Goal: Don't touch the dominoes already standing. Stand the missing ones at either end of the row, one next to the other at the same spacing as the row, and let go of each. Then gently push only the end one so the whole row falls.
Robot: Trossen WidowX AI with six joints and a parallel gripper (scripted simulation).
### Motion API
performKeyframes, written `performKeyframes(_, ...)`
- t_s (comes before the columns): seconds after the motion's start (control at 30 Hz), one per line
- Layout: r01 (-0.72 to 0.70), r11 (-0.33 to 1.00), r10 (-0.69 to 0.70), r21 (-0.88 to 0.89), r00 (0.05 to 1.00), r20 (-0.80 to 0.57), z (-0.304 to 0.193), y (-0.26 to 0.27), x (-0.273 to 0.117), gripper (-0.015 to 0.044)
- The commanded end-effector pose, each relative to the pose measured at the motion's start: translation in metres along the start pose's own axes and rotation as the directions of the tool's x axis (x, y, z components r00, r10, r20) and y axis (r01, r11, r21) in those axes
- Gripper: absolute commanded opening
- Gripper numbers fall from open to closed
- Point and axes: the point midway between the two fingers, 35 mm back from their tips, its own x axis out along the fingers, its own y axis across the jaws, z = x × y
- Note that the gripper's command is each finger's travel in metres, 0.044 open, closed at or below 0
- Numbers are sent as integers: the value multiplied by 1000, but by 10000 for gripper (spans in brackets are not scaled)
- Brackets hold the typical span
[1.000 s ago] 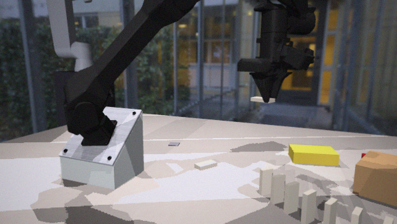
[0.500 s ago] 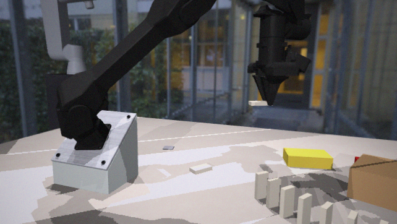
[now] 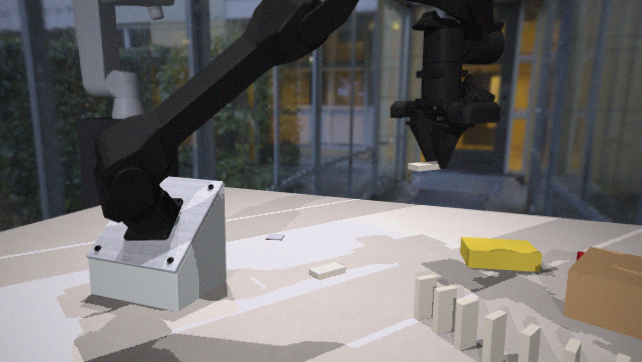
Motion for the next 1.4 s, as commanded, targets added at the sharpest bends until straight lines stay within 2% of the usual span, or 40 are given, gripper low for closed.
performKeyframes(0.0, -25, 1000, 25, -7, 999, 25, 5, 4, 7, 107)
performKeyframes(0.67, -131, 991, 128, -3, 963, 236, 41, 23, 45, 107)
performKeyframes(1.37, -200, 979, 189, -25, 866, 464, 63, 34, 71, 107)
